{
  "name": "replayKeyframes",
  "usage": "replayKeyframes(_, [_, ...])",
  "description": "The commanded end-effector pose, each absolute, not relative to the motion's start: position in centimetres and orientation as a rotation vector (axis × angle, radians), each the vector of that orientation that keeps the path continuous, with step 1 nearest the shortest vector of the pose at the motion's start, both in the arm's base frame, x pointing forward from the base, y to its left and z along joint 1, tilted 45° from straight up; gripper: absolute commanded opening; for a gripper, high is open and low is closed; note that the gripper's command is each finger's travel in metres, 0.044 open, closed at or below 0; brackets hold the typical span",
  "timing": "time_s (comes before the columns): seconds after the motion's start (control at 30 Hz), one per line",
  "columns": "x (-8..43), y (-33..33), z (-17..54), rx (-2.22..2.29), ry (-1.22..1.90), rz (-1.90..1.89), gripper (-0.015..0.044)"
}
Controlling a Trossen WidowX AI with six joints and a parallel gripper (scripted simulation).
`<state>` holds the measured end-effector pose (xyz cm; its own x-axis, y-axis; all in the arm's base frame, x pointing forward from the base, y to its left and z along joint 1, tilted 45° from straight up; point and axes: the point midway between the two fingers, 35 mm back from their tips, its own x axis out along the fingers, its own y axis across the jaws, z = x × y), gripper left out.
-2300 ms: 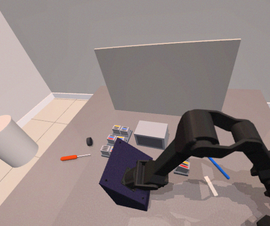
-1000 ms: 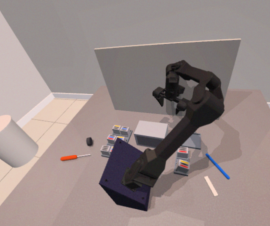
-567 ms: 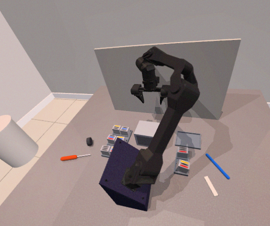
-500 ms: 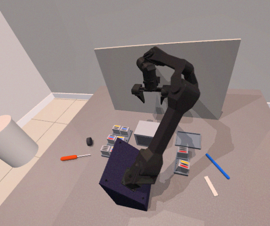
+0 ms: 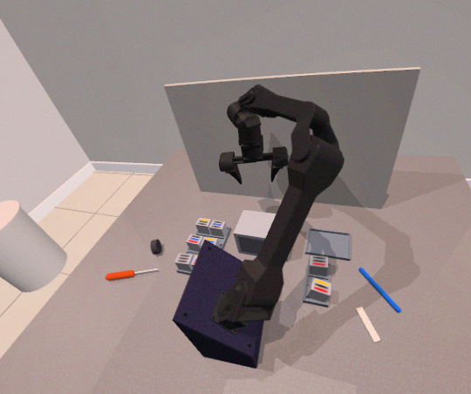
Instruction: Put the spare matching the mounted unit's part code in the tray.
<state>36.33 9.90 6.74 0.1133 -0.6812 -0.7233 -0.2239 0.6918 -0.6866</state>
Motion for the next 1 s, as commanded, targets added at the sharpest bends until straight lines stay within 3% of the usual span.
replayKeyframes(0.0, [33.2,12.7,1.4,-1.104,1.575,-0.103,0.0440])
replayKeyframes(0.33, [24.0,15.7,-8.5,-1.842,1.651,0.748,0.0440])
replayKeyframes(0.6, [23.7,15.7,-8.8,-1.863,1.649,0.775,0.0440])
replayKeyframes(0.77, [24.0,13.0,-11.0,-1.864,1.650,0.774,0.0309])
replayKeyframes(0.97, [24.0,12.6,-11.4,-1.864,1.650,0.773,0.0300])
